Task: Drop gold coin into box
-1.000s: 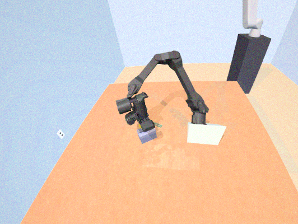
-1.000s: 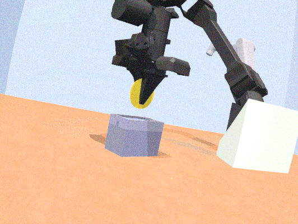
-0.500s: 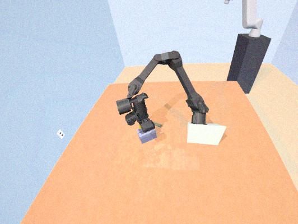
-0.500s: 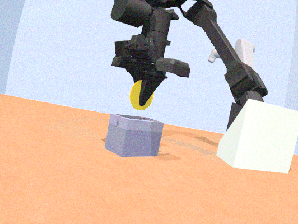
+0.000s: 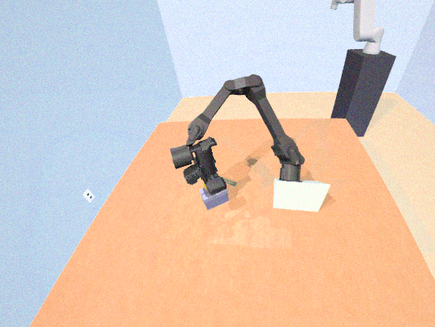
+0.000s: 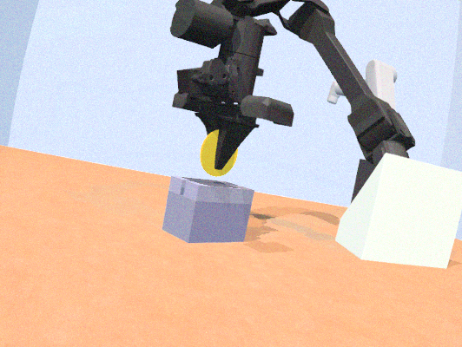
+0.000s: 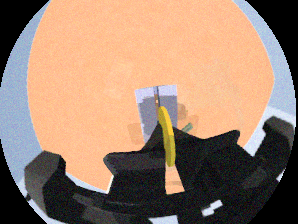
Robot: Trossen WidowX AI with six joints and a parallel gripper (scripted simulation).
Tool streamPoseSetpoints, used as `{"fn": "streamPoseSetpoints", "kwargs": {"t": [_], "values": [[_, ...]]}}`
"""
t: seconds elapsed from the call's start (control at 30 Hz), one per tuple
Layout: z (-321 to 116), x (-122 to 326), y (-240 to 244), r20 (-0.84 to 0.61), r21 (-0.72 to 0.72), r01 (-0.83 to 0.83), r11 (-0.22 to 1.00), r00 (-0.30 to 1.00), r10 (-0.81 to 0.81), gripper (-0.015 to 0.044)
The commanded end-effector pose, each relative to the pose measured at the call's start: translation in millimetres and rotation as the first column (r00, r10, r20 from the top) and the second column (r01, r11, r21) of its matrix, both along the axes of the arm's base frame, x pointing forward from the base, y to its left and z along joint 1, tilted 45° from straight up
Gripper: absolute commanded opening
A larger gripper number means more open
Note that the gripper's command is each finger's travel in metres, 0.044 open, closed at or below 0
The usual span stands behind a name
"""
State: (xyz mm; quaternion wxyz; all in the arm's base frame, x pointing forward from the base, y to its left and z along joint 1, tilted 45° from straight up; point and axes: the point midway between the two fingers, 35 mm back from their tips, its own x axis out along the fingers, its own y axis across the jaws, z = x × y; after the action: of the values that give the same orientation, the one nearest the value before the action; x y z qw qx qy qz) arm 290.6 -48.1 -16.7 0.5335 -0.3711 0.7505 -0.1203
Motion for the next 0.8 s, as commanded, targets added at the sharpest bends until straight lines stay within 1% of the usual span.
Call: {"fn": "streamPoseSetpoints", "kwargs": {"t": [0.0, 0.37, 0.57, 0.77], "values": [[-1.7, -1.0, -2.4, -0.004, -0.003, -0.002, 1.0, 1.0, 0.002, 0.0], [-5.8, -1.7, -6.6, -0.004, -0.003, -0.001, 1.0, 1.0, 0.001, 0.0], [-4.7, -0.8, -4.6, 0.0, -0.001, 0.001, 1.0, 1.0, -0.001, 0.0157], [-4.7, -0.8, -4.6, 0.0, -0.001, 0.001, 1.0, 1.0, -0.001, 0.0161]]}}
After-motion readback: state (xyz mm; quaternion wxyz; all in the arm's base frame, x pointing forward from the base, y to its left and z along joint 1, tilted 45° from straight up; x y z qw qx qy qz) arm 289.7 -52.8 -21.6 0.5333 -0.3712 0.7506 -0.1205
